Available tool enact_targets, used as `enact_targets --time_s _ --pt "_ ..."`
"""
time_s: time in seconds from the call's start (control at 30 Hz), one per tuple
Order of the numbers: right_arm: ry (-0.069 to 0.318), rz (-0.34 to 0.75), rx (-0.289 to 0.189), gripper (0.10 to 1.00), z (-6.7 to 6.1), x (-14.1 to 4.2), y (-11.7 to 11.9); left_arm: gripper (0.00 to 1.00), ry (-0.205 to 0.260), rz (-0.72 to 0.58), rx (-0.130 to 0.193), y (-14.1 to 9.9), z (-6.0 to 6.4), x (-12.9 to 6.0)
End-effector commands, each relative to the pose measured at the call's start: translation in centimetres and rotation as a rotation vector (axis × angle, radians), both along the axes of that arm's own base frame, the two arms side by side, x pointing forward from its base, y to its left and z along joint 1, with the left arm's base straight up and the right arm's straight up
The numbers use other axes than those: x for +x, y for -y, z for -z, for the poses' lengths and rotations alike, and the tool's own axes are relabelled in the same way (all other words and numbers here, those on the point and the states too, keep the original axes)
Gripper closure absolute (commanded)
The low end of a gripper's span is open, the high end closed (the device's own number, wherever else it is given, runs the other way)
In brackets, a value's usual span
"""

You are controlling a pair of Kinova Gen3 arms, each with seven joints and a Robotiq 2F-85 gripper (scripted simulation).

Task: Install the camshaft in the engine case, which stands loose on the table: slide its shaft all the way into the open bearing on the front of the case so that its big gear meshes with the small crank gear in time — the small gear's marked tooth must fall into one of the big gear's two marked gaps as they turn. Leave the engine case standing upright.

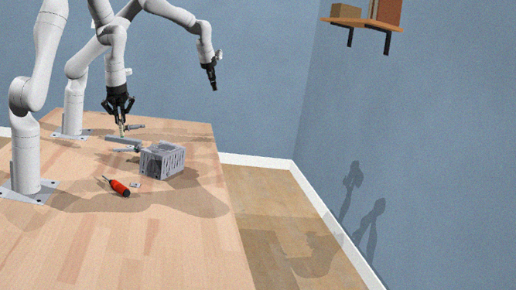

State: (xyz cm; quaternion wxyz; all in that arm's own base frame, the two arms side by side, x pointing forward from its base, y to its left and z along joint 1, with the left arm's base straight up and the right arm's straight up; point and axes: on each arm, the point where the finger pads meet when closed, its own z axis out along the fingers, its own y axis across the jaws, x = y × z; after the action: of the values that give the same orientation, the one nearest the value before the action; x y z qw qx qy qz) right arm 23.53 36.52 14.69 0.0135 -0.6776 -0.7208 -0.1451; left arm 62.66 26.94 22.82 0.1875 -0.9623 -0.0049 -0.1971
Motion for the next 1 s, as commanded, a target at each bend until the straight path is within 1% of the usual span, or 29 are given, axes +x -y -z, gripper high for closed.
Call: enact_targets --time_s 0.0,0.03,0.1,0.37,0.6,0.67,0.8,0.97 --pt "-0.013 0.079 0.092 0.93 -0.1 0.3 -0.5 0.001 0.003 0.0 0.001 0.0 -0.2 0.0" --pt "-0.016 0.101 0.112 0.93 -0.2 0.5 -0.6 0.001 0.003 0.0 0.001 0.0 -0.2 0.0" --pt "-0.016 0.101 0.112 0.93 -0.2 0.5 -0.6 0.001 0.003 0.0 0.001 0.0 -0.2 0.0" --pt "-0.04 0.253 0.261 0.93 -0.4 1.2 -1.4 0.001 0.003 0.0 0.001 0.0 -0.2 0.0" --pt "-0.055 0.359 0.363 0.93 -0.6 1.7 -1.9 0.001 0.003 0.0 0.001 0.0 -0.2 0.0" --pt "-0.055 0.359 0.363 0.93 -0.6 1.7 -1.9 0.001 0.003 0.0 0.001 0.0 -0.2 0.0" --pt "-0.061 0.406 0.408 0.93 -0.7 2.0 -2.1 0.001 0.003 0.0 0.001 0.0 -0.2 0.0" --pt "-0.067 0.449 0.449 0.93 -0.7 2.2 -2.3 0.001 0.003 0.0 0.001 0.0 -0.2 0.0"
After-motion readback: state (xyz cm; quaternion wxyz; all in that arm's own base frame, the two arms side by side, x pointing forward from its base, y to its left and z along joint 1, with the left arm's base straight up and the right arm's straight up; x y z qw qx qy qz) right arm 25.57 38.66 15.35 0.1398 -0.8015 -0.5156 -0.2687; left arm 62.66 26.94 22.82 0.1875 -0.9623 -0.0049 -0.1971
